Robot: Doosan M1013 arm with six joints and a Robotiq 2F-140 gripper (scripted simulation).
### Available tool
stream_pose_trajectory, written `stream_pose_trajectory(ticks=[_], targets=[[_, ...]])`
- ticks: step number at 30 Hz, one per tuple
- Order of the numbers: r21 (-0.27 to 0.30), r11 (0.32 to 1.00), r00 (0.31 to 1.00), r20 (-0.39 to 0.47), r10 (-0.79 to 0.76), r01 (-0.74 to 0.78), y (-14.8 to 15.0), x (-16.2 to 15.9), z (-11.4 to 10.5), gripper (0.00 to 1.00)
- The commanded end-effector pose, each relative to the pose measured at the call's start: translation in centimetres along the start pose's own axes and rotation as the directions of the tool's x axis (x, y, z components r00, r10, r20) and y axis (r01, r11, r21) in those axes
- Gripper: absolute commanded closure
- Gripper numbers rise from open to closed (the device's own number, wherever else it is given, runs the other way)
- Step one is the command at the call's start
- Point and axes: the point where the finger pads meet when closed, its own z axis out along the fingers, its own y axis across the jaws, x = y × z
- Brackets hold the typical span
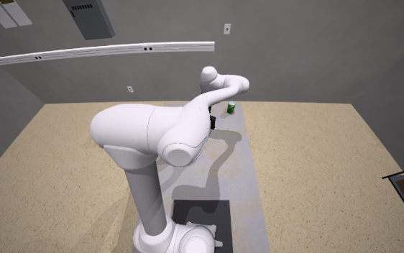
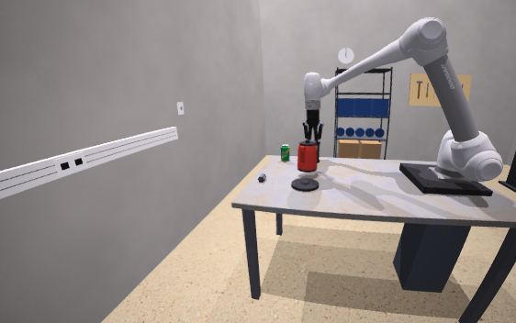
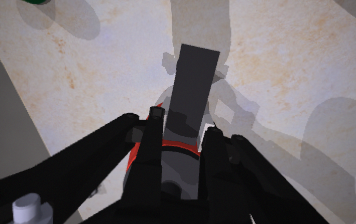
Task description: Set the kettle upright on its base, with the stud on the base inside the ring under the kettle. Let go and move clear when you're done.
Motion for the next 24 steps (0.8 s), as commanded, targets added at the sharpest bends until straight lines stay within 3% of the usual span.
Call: stream_pose_trajectory(ticks=[1, 24], targets=[[0.002, 1.000, 1.000, 0.000, 0.000, 0.000, 0.6, -1.3, -0.1, 0.90], [0.002, 1.000, 1.000, 0.000, 0.000, 0.000, 3.6, -7.8, -0.1, 0.90]])
